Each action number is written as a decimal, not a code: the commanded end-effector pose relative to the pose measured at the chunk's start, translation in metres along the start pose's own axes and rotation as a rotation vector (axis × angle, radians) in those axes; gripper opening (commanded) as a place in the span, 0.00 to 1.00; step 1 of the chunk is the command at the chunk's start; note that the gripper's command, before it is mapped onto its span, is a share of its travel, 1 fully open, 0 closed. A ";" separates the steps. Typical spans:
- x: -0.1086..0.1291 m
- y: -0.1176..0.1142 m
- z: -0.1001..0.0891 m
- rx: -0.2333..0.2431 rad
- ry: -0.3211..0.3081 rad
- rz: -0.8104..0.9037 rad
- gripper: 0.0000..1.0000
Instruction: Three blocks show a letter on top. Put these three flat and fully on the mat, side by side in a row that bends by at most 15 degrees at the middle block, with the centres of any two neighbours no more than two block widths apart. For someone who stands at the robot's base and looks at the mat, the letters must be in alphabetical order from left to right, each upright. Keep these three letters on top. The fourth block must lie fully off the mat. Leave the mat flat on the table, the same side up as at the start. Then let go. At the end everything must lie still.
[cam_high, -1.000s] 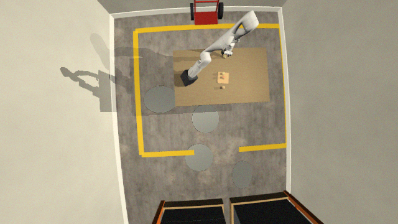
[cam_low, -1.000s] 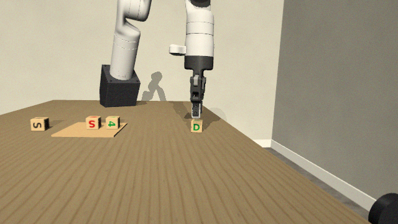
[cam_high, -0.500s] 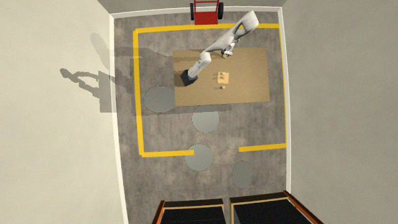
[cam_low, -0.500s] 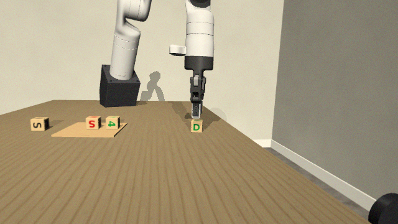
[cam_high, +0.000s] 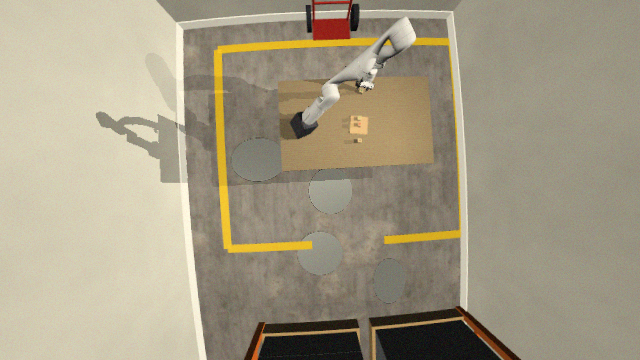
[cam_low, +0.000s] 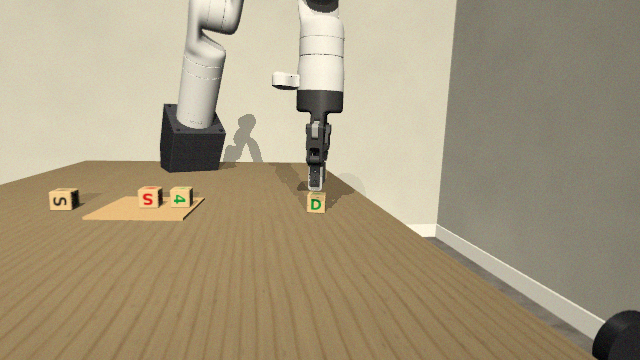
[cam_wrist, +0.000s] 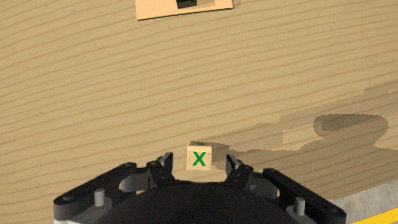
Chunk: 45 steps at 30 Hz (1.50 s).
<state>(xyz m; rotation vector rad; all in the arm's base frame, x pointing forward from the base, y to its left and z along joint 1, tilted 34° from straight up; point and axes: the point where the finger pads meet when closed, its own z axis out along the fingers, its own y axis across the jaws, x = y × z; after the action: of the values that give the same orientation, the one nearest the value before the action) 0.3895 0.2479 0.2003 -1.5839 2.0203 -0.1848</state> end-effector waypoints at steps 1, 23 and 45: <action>0.000 0.000 0.000 0.001 -0.001 0.000 0.67; 0.000 0.000 0.020 0.001 -0.001 0.000 0.67; 0.000 0.000 0.037 0.001 -0.001 0.000 0.67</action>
<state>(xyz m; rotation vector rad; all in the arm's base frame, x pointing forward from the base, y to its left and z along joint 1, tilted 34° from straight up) 0.4085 0.2564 0.1693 -1.5833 2.0199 -0.1853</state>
